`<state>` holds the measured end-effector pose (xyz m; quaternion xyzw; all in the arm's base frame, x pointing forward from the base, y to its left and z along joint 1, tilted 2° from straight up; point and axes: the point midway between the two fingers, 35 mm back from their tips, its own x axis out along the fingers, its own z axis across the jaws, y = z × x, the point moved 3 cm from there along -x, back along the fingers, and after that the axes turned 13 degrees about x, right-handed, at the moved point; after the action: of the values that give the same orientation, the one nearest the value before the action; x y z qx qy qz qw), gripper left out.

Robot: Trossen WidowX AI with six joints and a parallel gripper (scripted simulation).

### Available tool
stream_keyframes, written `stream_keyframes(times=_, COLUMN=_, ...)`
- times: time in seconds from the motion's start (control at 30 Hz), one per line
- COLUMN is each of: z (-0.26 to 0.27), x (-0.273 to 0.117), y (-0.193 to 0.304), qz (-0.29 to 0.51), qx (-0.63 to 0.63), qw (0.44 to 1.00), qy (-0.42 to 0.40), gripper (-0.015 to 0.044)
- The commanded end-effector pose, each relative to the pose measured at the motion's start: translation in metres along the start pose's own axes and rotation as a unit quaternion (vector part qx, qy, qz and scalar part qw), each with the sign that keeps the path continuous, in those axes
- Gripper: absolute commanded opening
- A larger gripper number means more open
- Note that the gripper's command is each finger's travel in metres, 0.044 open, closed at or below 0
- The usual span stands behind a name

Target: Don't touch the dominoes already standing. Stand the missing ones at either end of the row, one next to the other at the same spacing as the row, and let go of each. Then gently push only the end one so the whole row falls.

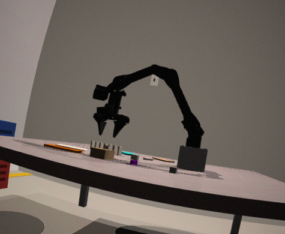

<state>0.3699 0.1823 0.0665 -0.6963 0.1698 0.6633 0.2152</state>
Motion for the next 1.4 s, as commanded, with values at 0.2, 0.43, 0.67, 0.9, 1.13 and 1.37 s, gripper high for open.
stream_keyframes(times=0.2, z=0.003, x=-0.005, y=0.005, qz=0.031, qx=-0.020, qw=0.999, qy=0.010, gripper=0.0440)
stream_keyframes(times=0.43, z=0.002, x=0.051, y=0.010, qz=0.031, qx=-0.020, qw=0.999, qy=0.010, gripper=0.0440)
stream_keyframes(times=0.67, z=0.002, x=0.056, y=0.010, qz=0.031, qx=-0.020, qw=0.999, qy=0.010, gripper=0.0440)
stream_keyframes(times=0.9, z=0.002, x=0.066, y=0.011, qz=0.031, qx=-0.020, qw=0.999, qy=0.010, gripper=0.0440)
stream_keyframes(times=1.13, z=0.002, x=0.066, y=0.011, qz=0.031, qx=-0.020, qw=0.999, qy=0.010, gripper=0.0309)
stream_keyframes(times=1.37, z=0.002, x=0.066, y=0.011, qz=0.031, qx=-0.020, qw=0.999, qy=0.010, gripper=0.0125)
